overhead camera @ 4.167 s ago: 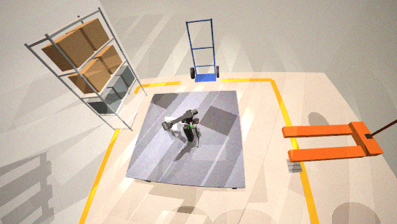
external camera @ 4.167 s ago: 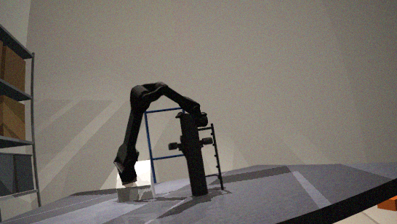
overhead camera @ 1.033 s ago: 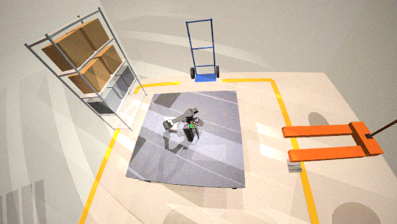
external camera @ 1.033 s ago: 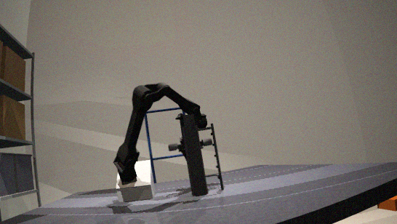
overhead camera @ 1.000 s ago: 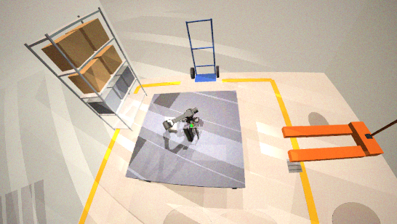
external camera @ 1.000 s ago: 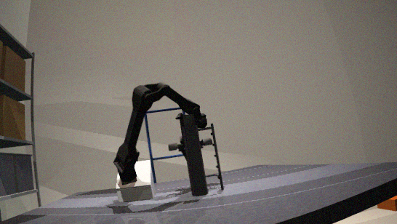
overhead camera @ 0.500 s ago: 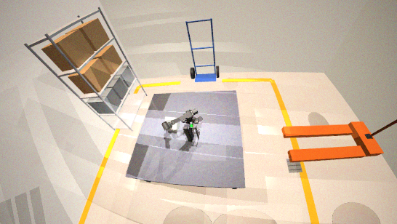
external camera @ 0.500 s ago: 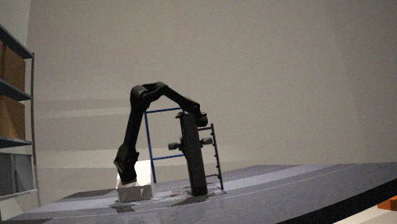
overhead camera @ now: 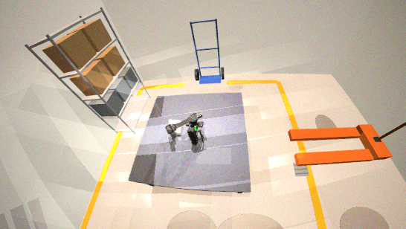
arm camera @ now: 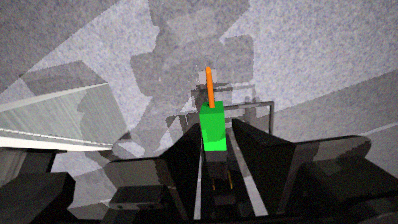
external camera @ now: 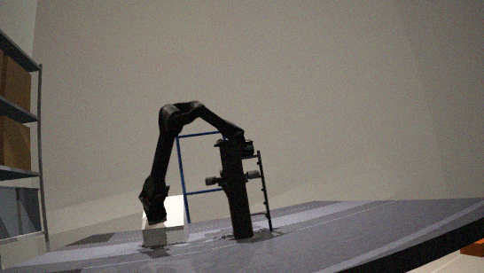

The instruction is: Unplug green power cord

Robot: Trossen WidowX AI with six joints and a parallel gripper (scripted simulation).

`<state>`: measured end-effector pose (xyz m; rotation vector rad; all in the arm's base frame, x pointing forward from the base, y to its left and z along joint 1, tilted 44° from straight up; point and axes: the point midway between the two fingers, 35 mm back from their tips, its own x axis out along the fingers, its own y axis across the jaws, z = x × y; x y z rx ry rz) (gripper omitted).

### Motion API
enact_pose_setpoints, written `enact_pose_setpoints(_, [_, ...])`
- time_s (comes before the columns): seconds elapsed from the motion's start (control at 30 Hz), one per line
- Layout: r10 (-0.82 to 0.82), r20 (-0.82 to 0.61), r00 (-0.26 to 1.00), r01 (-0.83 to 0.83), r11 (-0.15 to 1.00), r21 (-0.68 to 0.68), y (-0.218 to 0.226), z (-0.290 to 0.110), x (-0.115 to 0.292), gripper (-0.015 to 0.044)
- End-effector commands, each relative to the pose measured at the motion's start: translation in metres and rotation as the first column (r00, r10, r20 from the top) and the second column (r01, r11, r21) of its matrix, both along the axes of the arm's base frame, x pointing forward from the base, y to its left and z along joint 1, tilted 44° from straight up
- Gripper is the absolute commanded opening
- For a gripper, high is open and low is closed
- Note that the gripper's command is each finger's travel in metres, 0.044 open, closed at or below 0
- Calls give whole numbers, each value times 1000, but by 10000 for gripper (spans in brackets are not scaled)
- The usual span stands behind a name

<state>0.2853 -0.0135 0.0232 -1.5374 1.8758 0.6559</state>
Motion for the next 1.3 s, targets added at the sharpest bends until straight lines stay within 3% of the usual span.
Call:
enact_pose_setpoints(0.0, [0, 0, 1000, 0, 1000, 0, 0, 0, 0, 134])
enact_pose_setpoints(0.1, [0, 0, 1000, 0, 1000, 0, 0, 0, 0, 55])
enact_pose_setpoints(0.37, [0, 0, 1000, 0, 1000, 0, 0, 0, 0, 2])
enact_pose_setpoints(1.27, [3, 1, 1000, -3, 1000, 4, 27, -24, 6, 0])
